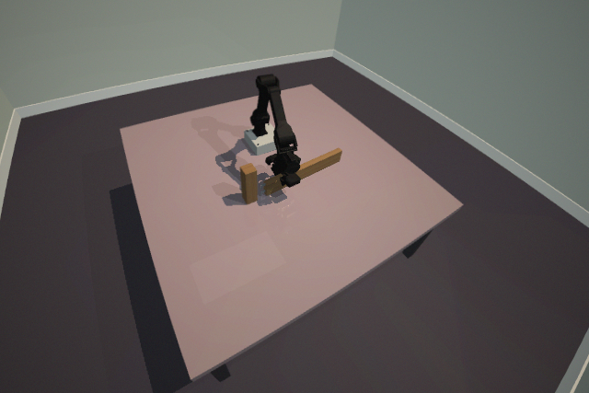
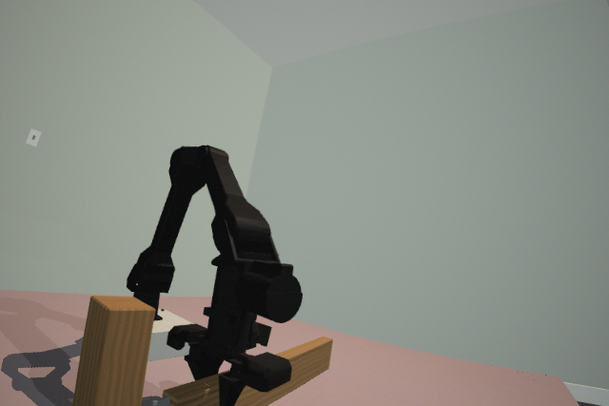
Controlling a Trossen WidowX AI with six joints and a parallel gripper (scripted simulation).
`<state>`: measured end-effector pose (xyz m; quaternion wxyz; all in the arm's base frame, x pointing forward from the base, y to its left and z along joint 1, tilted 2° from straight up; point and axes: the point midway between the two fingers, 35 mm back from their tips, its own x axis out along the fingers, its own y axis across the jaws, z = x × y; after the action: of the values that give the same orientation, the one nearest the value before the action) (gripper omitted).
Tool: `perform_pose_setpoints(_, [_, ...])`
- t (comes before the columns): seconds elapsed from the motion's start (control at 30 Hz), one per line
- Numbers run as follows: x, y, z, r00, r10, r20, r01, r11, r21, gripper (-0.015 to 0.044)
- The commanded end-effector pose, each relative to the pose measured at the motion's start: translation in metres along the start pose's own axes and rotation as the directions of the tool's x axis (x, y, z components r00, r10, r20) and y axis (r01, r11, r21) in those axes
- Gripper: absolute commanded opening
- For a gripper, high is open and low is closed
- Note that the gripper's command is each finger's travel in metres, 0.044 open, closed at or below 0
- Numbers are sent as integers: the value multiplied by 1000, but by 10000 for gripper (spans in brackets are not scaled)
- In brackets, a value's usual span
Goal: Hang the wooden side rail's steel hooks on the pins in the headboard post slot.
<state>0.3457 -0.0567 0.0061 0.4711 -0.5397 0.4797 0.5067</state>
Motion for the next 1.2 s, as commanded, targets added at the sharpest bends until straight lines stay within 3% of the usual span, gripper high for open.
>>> perform_pose_setpoints(0.0, [1, 1, 1, 1000, 1, 3, -1, 1000, -5, 0])
perform_pose_setpoints(1.17, [-2, 1, 0, 1000, 1, 3, -2, 997, 83, 0])
